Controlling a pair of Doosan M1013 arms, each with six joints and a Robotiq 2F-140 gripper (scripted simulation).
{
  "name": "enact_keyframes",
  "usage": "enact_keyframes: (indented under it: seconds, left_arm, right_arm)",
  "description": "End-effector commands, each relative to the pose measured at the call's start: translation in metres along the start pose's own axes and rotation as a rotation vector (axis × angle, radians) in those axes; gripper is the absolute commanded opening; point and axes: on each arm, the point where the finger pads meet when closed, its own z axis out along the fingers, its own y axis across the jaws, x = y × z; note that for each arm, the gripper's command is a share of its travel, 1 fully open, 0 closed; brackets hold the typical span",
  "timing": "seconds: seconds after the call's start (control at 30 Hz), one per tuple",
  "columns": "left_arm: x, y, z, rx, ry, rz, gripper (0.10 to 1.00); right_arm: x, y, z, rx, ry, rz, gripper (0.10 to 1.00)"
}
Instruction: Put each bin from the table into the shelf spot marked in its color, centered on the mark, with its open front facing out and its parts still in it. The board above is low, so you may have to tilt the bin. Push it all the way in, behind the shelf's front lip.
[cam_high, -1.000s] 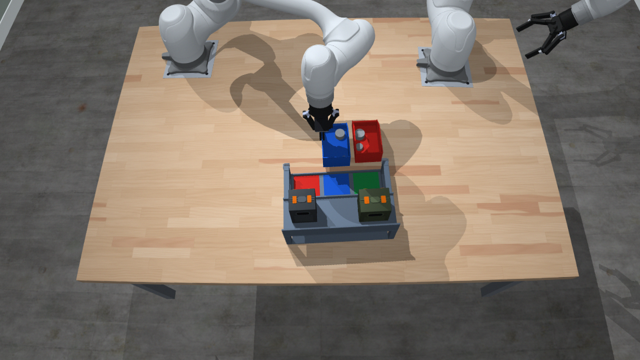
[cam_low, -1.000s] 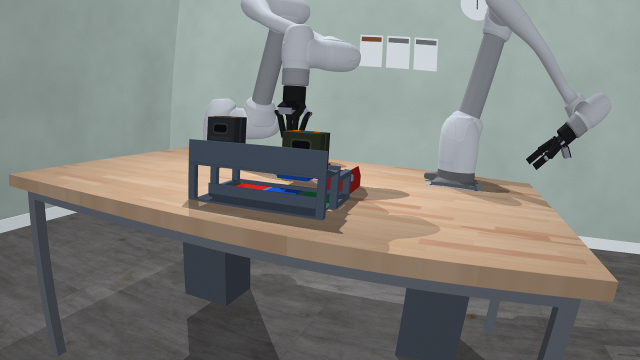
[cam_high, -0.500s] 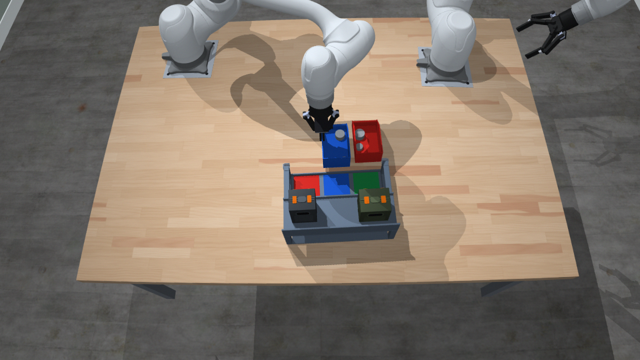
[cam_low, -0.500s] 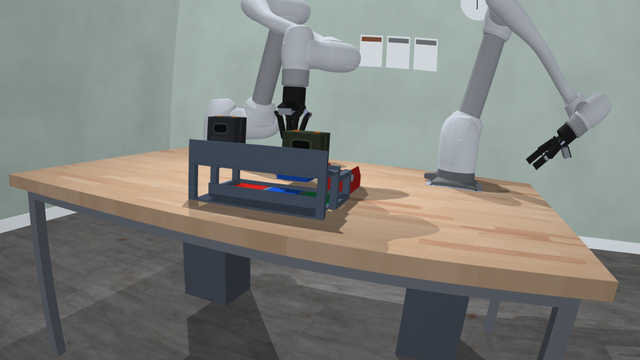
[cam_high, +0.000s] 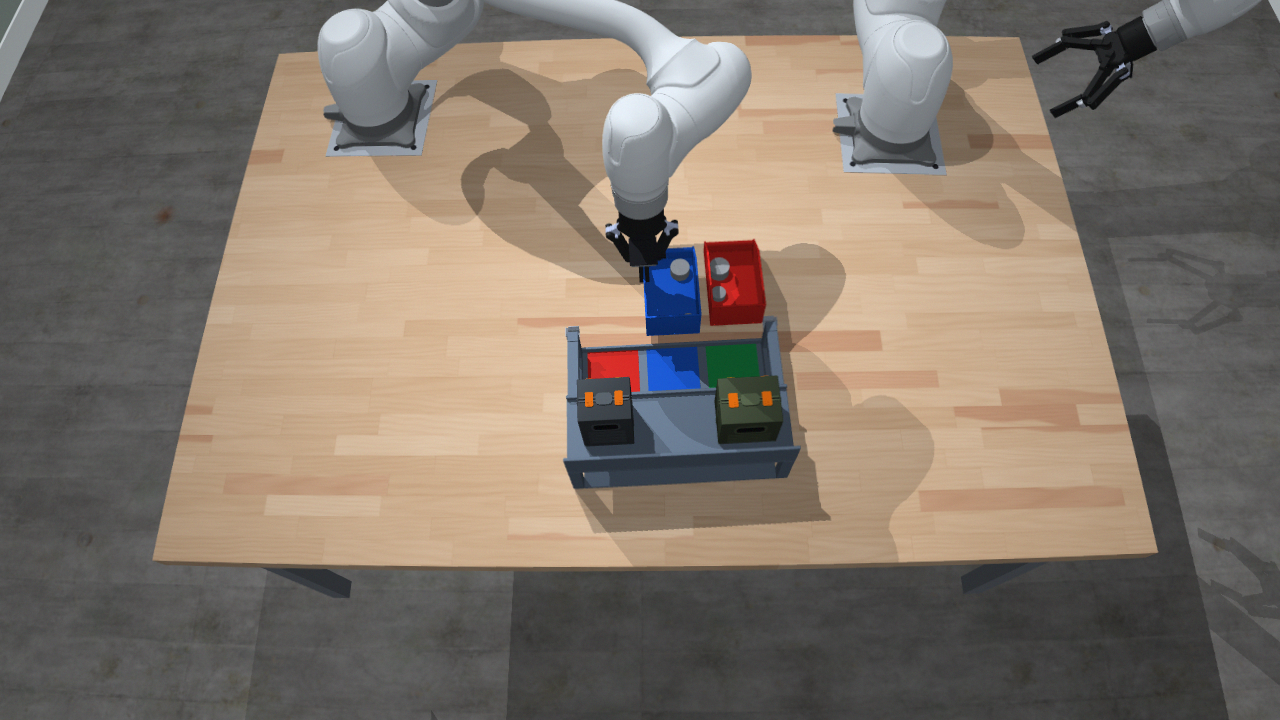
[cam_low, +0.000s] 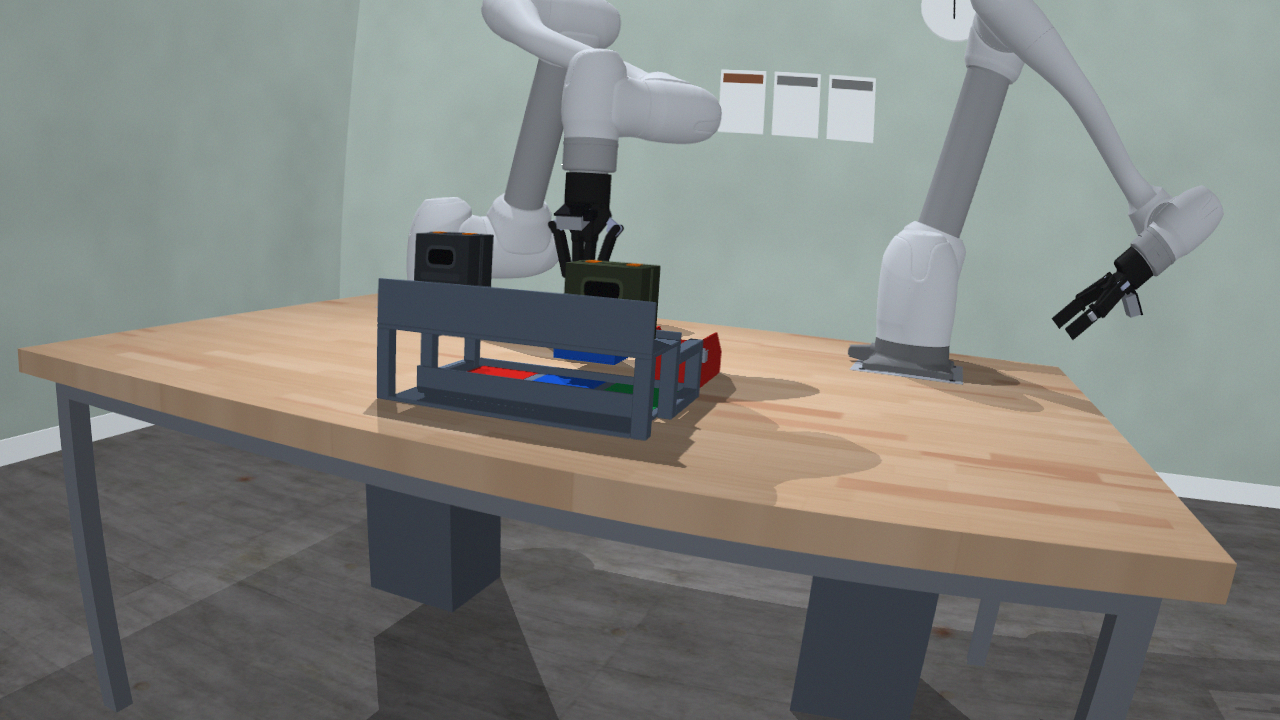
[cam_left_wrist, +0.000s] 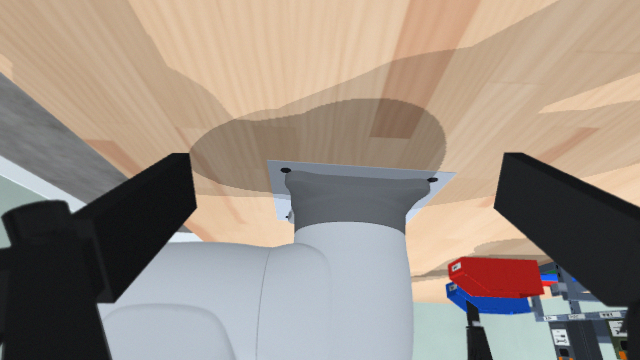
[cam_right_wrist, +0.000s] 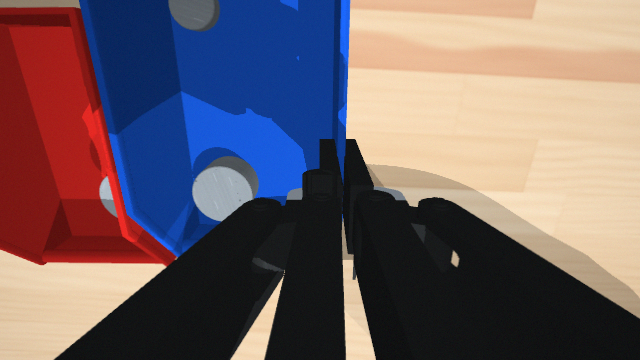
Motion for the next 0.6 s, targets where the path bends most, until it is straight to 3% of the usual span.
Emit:
enact_keyframes:
  seconds: [0.0, 0.57]
  left_arm:
    - [0.0000, -0.0001, -0.0004, 0.000, 0.001, 0.000, 1.000]
    - [0.0000, -0.0001, -0.0004, 0.000, 0.001, 0.000, 1.000]
  right_arm:
    - [0.0007, -0.0004, -0.0017, 0.002, -0.008, 0.000, 0.099]
    - [0.0052, -0.0003, -0.0080, 0.003, -0.101, 0.000, 0.099]
